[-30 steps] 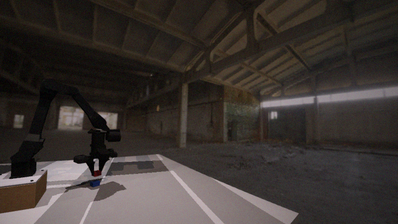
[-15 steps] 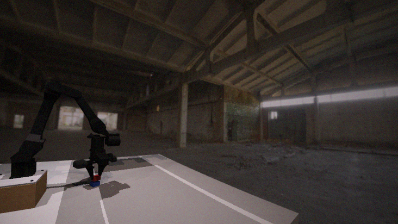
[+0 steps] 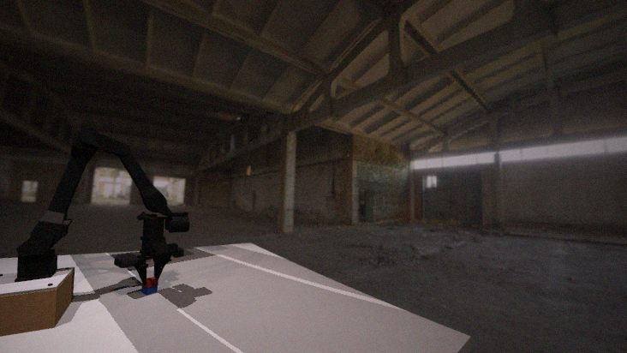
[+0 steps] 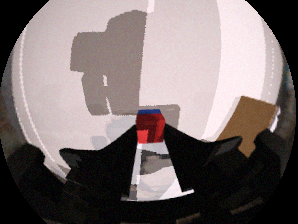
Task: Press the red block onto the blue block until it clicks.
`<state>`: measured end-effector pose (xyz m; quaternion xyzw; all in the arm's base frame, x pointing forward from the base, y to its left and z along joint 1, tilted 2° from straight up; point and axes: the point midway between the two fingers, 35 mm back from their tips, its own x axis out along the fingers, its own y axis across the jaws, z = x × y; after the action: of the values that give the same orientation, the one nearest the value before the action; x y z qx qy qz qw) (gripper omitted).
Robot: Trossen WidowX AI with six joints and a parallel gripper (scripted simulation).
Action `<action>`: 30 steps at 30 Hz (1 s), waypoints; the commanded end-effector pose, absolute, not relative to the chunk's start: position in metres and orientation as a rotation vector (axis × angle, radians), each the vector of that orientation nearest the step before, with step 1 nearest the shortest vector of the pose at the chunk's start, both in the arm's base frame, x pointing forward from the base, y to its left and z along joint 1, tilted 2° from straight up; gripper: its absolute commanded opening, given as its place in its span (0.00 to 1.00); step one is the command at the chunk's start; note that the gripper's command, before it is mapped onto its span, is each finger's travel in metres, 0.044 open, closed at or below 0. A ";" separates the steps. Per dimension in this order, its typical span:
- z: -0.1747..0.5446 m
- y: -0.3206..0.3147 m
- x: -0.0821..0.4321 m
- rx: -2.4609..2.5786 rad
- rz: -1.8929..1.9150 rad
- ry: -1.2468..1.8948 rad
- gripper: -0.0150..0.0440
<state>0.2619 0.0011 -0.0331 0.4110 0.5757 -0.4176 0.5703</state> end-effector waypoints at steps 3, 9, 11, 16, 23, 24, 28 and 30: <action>-0.035 0.002 0.261 0.968 -0.983 1.356 0.25; -0.035 0.002 0.261 0.968 -0.983 1.356 0.25; -0.036 0.002 0.261 0.968 -0.983 1.356 0.25; -0.035 0.001 0.261 0.965 -0.980 1.353 0.25; -0.035 0.001 0.261 0.965 -0.980 1.353 0.34; -0.035 0.001 0.261 0.965 -0.980 1.353 0.39; -0.035 0.001 0.261 0.965 -0.980 1.353 0.57; -0.035 0.001 0.261 0.965 -0.980 1.353 0.63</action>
<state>0.2615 0.0013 -0.0355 0.4111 0.5762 -0.4176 0.5697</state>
